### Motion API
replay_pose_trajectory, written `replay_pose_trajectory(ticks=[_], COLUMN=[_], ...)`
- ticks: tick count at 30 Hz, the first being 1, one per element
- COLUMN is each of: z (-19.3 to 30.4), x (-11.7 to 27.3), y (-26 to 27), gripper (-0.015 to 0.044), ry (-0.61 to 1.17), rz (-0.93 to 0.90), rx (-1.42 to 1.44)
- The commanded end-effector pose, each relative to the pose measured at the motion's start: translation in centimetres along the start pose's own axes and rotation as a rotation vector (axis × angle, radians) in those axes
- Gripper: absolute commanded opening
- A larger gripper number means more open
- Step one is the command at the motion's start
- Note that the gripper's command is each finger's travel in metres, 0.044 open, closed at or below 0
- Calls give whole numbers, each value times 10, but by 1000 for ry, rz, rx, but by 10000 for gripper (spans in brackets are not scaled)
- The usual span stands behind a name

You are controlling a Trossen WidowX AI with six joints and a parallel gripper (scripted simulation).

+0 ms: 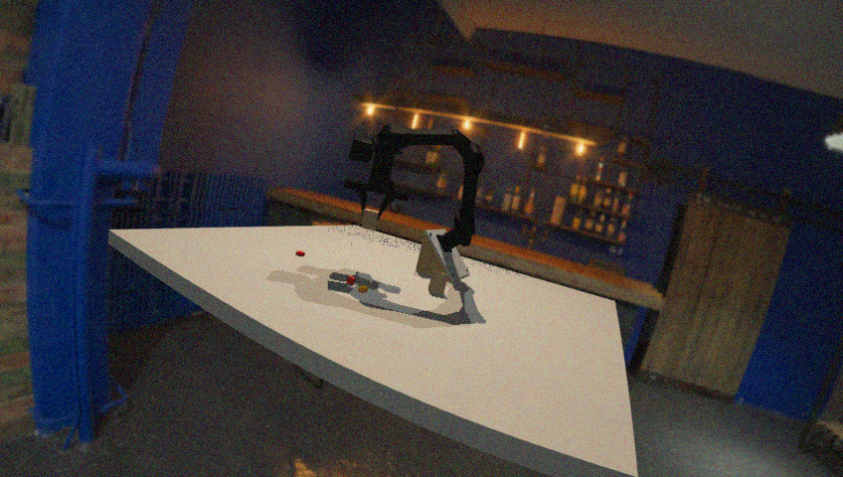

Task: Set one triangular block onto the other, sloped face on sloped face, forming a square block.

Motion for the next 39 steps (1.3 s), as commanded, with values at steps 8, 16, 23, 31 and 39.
replay_pose_trajectory(ticks=[8, 16, 23, 31, 39], z=[-13, -18, -18, -13, -5], x=[13, 18, 20, 20, 17], y=[53, 90, 123, 161, 195], gripper=[0, 0, 0, 0, 0], ry=[-4, -4, -4, -4, 0], rz=[-4, -7, -10, -15, -18], rx=[-6, -7, -7, -8, -3])
Point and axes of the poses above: the point midway between the two fingers, 35 mm back from their tips, its own x axis back along the fingers, its own y axis across the jaws, z = x × y, the point moved 6 cm from there along x, back along the fingers, and after that the axes turned 4 degrees about -x, right-handed, at the moved point
